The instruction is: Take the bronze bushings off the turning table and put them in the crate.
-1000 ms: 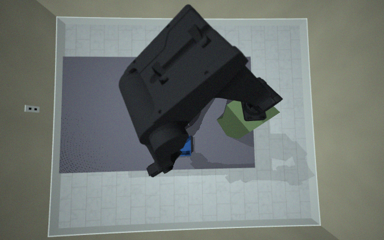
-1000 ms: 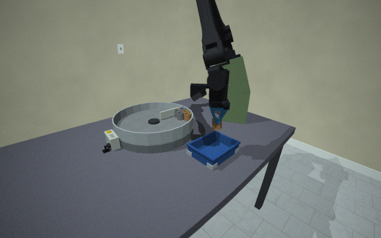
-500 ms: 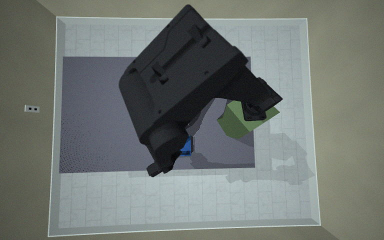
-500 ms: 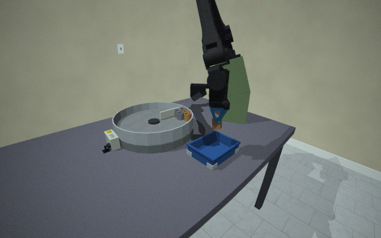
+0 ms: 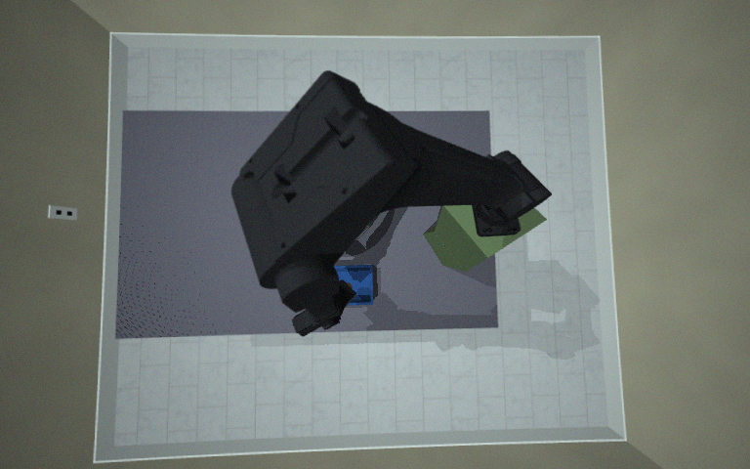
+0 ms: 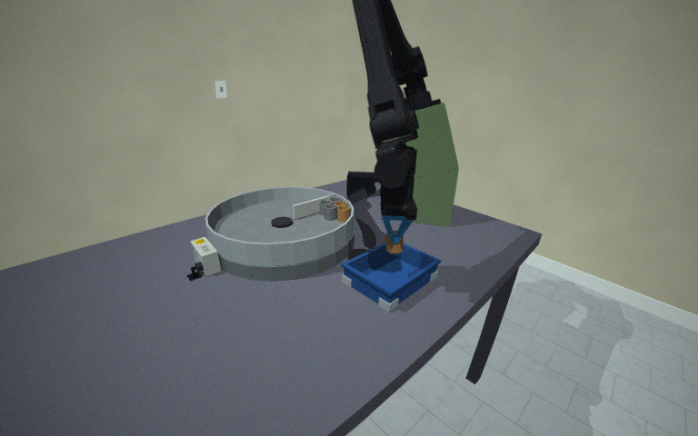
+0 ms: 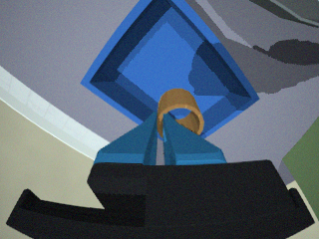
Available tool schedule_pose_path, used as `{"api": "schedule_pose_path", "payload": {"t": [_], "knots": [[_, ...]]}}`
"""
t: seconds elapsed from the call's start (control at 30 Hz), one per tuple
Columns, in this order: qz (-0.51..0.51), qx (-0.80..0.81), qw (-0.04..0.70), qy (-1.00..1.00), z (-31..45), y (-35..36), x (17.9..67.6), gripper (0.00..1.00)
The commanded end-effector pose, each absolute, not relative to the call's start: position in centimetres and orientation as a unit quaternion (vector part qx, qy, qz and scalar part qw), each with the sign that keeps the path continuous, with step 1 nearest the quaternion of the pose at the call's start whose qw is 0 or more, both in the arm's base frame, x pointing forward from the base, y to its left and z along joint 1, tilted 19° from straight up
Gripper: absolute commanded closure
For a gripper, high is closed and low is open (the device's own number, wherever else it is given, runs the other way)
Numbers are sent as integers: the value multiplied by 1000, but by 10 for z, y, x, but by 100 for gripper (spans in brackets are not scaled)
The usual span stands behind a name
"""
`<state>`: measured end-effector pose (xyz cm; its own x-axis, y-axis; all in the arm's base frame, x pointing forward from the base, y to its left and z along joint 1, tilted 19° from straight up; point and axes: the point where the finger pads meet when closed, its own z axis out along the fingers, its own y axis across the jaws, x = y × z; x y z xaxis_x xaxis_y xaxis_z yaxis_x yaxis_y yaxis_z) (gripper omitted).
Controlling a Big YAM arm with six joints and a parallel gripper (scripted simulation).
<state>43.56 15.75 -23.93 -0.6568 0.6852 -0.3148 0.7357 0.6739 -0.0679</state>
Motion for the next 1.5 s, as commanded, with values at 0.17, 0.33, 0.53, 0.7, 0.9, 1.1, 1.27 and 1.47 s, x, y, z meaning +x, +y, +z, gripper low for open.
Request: {"api": "schedule_pose_path", "payload": {"t": [0.17, 0.33, 0.53, 0.7, 0.9, 1.1, 1.27, 1.47], "knots": [[-88, 389, 140, 906, -268, 151, 453, 100], [-74, 383, 151, 908, -253, 164, 464, 100], [-81, 384, 146, 908, -261, 161, 459, 100], [-83, 383, 144, 909, -262, 160, 455, 100], [-83, 383, 144, 909, -262, 160, 455, 100], [-83, 383, 144, 909, -262, 160, 455, 100], [-83, 383, 144, 909, -262, 160, 455, 100], [-83, 383, 144, 909, -262, 160, 455, 100]]}}
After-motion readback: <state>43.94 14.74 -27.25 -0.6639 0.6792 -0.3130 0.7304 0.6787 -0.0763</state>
